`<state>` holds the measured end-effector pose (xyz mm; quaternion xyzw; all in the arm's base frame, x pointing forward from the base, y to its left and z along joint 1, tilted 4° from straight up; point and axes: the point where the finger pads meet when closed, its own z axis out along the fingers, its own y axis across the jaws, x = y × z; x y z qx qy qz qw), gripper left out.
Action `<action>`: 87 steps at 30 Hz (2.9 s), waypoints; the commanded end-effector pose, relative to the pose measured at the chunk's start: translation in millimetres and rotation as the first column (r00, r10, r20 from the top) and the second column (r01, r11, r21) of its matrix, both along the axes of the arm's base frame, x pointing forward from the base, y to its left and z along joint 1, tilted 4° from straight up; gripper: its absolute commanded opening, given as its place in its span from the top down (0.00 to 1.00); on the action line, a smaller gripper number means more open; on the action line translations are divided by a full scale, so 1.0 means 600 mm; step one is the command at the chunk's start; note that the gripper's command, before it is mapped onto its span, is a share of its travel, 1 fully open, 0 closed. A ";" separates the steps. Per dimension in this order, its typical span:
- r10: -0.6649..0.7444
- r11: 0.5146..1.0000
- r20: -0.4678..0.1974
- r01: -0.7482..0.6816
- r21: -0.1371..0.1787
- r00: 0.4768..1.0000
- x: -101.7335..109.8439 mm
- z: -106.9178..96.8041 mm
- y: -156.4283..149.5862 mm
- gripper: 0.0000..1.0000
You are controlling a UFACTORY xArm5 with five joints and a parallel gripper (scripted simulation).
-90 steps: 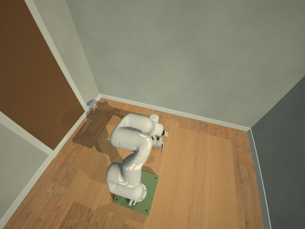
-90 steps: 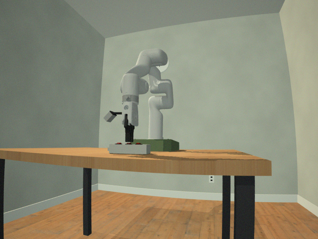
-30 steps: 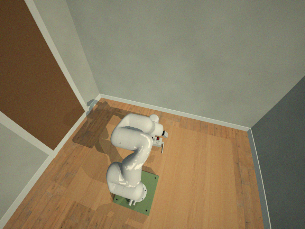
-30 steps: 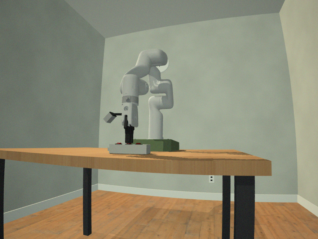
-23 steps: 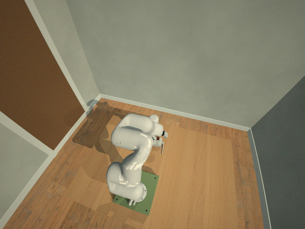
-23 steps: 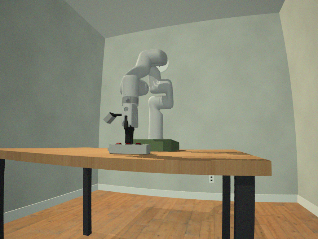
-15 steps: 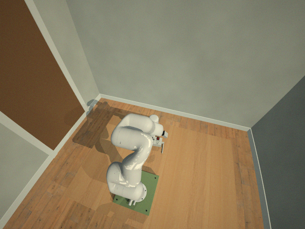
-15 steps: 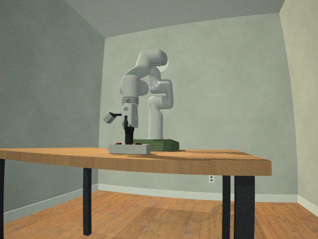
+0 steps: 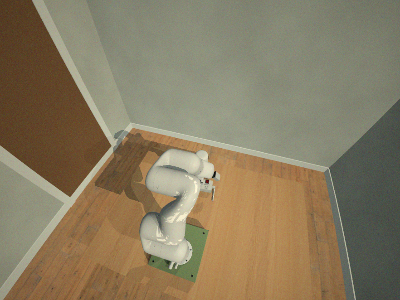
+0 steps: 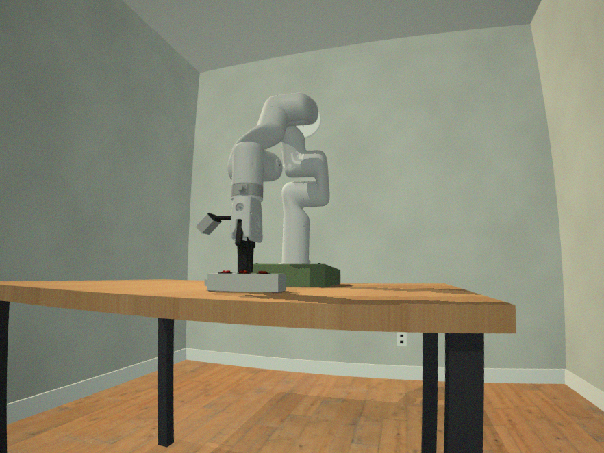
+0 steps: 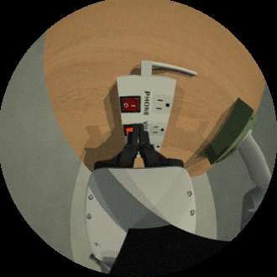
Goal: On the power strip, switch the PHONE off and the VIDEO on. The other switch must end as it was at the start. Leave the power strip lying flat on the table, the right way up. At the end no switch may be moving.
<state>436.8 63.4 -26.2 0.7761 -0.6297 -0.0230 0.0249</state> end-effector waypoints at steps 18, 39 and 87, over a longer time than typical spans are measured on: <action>0.000 1.000 0.002 0.000 0.000 1.000 0.006 0.063 0.000 1.00; 0.000 1.000 0.002 0.000 0.000 1.000 0.006 0.064 0.000 0.00; 0.000 1.000 0.002 0.000 0.000 1.000 0.016 0.226 0.000 0.00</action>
